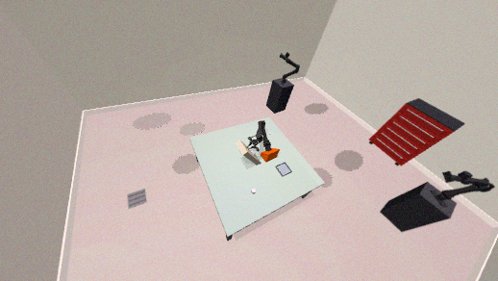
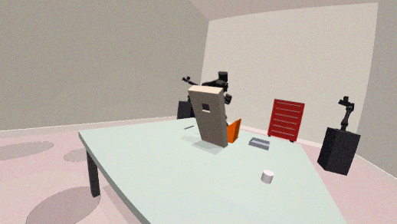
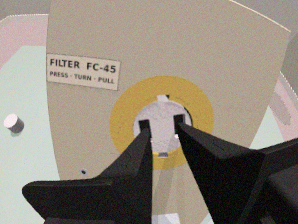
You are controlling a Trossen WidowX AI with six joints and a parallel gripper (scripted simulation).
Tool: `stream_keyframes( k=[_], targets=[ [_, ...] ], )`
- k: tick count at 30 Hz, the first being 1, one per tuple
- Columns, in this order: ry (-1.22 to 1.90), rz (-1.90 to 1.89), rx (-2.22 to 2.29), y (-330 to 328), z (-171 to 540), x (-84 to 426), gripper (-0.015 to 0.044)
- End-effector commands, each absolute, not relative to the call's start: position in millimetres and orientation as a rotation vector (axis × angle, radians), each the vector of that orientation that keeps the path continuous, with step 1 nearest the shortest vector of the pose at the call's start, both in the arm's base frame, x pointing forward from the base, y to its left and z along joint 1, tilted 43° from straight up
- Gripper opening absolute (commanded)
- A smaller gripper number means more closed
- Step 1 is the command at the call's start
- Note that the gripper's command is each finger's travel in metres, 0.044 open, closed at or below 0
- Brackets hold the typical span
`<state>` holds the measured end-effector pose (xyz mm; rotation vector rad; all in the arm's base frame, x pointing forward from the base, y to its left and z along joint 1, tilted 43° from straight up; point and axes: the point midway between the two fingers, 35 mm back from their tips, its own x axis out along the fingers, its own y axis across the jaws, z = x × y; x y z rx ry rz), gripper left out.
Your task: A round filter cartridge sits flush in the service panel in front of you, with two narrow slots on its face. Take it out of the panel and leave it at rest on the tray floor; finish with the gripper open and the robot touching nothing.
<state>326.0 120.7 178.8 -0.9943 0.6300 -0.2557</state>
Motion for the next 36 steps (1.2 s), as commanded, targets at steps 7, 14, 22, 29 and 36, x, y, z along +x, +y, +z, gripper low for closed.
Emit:
stream_keyframes(
  k=[7,14,22,29,36],
  targets=[
    [0.633,-0.252,-0.997,120.9,178.1,326.3,0.0101],
    [0.633,-0.252,-0.997,121.0,178.4,326.6,0.0101],
    [0.631,-0.254,-0.995,120.2,178.2,327.8,0.0101],
    [0.632,-0.252,-0.997,119.3,177.5,329.6,0.0101],
    [0.632,-0.252,-0.997,119.3,177.5,329.6,0.0101]
  ],
)
